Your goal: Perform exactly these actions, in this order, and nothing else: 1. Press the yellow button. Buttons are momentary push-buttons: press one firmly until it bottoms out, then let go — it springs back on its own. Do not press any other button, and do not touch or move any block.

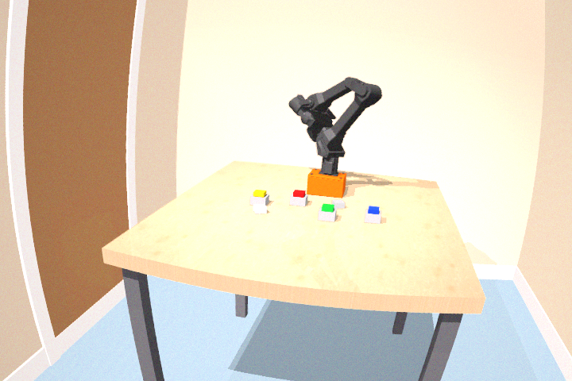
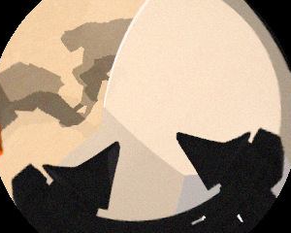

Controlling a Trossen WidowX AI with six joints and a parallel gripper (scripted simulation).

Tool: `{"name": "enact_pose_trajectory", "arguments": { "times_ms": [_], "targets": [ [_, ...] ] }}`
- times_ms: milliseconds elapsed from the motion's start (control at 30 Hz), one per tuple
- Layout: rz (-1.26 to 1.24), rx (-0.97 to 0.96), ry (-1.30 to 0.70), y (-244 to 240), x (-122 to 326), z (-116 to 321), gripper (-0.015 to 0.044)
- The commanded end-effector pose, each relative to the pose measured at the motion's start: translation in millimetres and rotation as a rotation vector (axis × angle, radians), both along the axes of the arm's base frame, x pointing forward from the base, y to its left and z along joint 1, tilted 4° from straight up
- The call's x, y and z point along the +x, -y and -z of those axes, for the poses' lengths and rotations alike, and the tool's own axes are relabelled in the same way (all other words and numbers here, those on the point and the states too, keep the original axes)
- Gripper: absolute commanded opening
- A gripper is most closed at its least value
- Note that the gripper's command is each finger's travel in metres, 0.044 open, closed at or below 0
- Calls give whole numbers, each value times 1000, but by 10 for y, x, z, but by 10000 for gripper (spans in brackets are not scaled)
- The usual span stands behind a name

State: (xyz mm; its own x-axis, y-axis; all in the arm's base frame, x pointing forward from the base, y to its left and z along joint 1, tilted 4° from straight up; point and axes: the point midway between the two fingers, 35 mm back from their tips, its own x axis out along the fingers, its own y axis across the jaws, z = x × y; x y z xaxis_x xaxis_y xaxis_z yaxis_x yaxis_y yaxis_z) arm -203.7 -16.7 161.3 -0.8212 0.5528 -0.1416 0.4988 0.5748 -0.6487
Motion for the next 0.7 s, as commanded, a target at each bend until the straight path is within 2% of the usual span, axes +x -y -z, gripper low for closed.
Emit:
{"name": "enact_pose_trajectory", "arguments": {
  "times_ms": [0,167,300,500,667],
  "targets": [
    [-11,-5,4,27,-5,3,400],
    [-286,-133,142,760,15,105,400],
    [-509,-228,305,1416,280,220,400],
    [-779,-291,606,2188,1077,399,400],
    [-935,-260,869,2493,1948,528,400]
  ]
}}
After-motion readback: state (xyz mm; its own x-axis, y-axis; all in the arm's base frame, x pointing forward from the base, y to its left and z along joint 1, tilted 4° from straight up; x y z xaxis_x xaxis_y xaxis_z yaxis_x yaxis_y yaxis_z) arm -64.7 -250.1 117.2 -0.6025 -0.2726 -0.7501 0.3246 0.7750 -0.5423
